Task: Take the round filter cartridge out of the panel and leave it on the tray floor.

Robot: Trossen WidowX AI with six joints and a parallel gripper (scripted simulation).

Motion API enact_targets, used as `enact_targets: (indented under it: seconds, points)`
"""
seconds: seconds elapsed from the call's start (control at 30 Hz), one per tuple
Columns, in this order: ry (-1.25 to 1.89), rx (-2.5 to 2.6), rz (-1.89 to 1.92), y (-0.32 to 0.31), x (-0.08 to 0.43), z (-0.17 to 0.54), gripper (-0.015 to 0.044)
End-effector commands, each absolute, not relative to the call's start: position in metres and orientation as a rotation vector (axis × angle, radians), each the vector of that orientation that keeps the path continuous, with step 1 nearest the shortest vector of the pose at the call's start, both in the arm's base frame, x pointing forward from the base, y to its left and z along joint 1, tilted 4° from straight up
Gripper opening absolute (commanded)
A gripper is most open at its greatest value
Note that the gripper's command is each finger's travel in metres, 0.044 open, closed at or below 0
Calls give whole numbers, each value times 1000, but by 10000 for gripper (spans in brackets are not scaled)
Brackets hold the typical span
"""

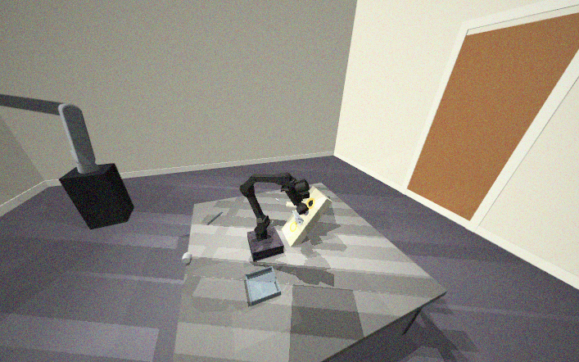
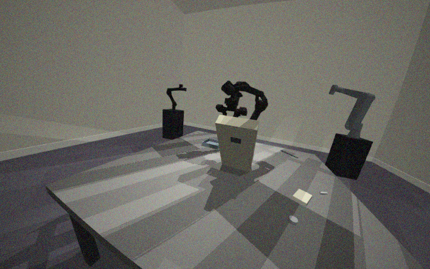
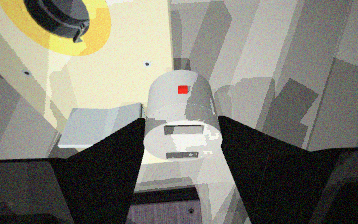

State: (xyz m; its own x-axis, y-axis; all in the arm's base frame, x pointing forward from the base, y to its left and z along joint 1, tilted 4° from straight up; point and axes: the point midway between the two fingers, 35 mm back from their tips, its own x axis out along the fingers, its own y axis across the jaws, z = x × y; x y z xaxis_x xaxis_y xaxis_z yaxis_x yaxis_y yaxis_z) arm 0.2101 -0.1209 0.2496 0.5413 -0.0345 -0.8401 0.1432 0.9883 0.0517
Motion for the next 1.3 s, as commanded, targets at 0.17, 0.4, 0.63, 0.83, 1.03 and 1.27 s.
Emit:
enact_targets:
  seconds: [0.17,0.4,0.63,0.83,1.03,1.27]
  points:
    - [996,252,-331,-161,190,242,0]
    - [983,364,-517,-192,168,237,0]
    - [959,477,-704,-220,141,232,0]
    - [928,572,-865,-240,115,228,0]
    - [888,666,-1025,-257,85,224,0]
    - [874,695,-1076,-263,75,220,0]
